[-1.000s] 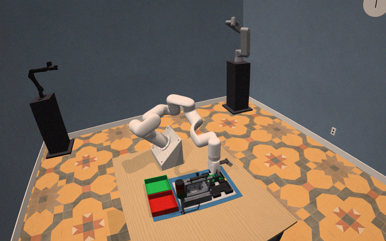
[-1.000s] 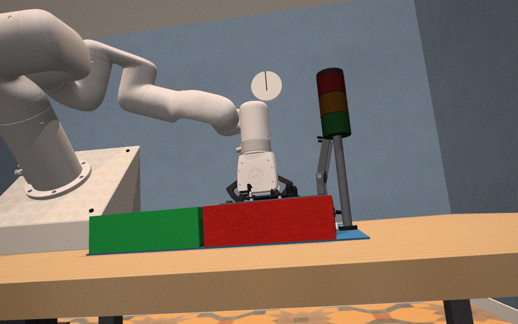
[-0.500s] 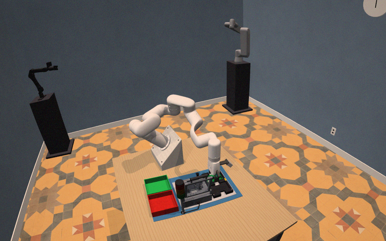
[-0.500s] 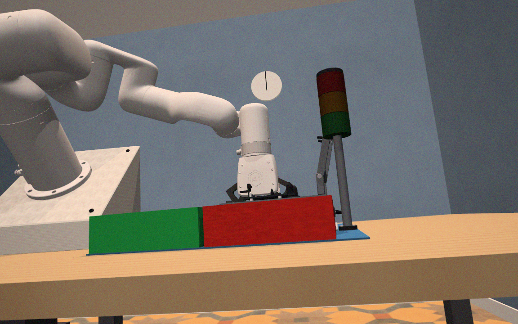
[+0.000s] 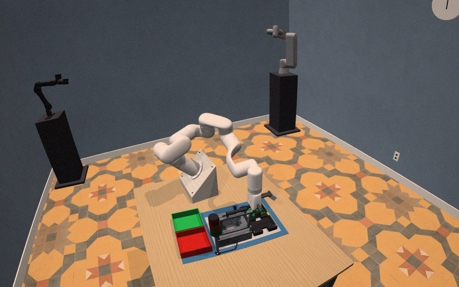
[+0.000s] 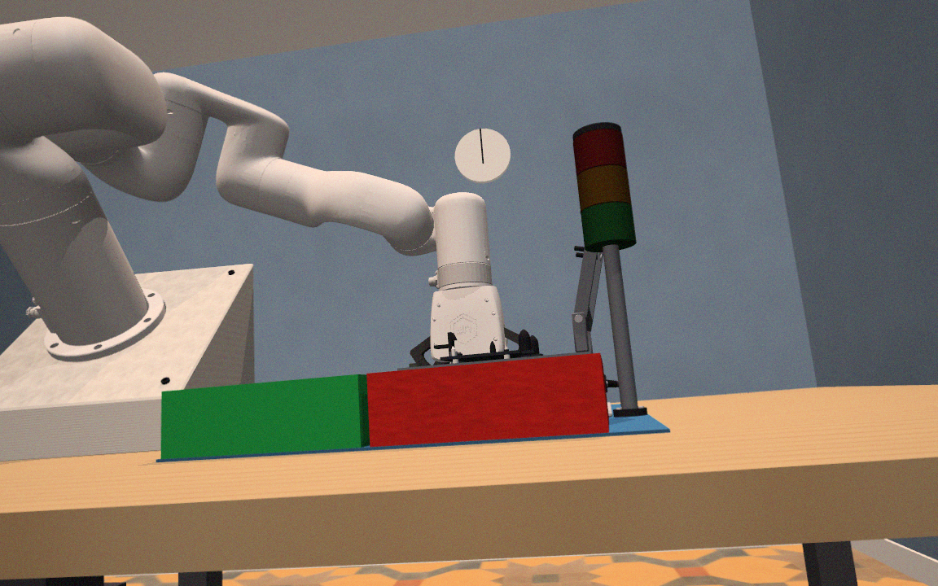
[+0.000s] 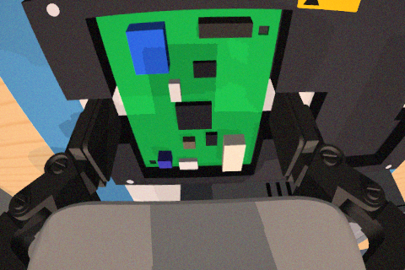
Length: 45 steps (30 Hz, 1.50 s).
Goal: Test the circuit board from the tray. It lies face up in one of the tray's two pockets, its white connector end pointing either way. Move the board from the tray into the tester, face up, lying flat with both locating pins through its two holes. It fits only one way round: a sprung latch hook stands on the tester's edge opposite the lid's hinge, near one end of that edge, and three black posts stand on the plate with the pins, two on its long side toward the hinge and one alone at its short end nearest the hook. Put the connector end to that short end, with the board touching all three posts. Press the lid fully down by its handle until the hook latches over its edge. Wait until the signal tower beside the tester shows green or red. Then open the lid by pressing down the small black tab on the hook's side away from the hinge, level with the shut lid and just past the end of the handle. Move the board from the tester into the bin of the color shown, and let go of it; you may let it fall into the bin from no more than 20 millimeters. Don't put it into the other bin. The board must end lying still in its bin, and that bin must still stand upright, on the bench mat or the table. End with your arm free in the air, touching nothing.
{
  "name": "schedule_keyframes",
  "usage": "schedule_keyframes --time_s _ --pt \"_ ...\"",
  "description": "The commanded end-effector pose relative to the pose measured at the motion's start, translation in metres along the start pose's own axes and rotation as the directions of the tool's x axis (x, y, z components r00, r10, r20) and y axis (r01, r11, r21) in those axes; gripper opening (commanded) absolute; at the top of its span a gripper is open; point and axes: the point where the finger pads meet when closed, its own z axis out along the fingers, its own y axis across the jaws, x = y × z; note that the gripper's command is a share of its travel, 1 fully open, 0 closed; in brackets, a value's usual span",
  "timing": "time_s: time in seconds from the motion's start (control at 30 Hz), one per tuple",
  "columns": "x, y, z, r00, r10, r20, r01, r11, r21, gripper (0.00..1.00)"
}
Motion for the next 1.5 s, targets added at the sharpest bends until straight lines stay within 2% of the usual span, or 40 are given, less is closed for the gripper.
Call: schedule_keyframes --time_s 0.0,0.07,0.1,0.53,0.57,1.0,1.03,1.4,1.47 --pt "0.0007 0.0013 -0.0016 1.000 0.000 -0.002 0.000 1.000 -0.004 1.00" --pt "0.0007 0.0013 -0.0016 1.000 0.000 -0.002 0.000 1.000 -0.004 1.00" --pt "0.0007 0.0013 -0.0016 1.000 0.000 -0.002 0.000 1.000 -0.004 0.95" --pt "0.0007 0.0013 -0.0016 1.000 0.000 -0.002 0.000 1.000 -0.004 0.95" --pt "0.0007 0.0013 -0.0016 1.000 0.000 -0.002 0.000 1.000 -0.004 0.89" --pt "0.0007 0.0013 -0.0016 1.000 0.000 -0.002 0.000 1.000 -0.004 0.89" --pt "0.0007 0.0013 -0.0016 1.000 0.000 -0.002 0.000 1.000 -0.004 0.85" --pt "0.0007 0.0013 -0.0016 1.000 0.000 -0.002 0.000 1.000 -0.004 0.85" --pt "0.0007 0.0013 -0.0016 1.000 0.000 -0.002 0.000 1.000 -0.004 0.81"
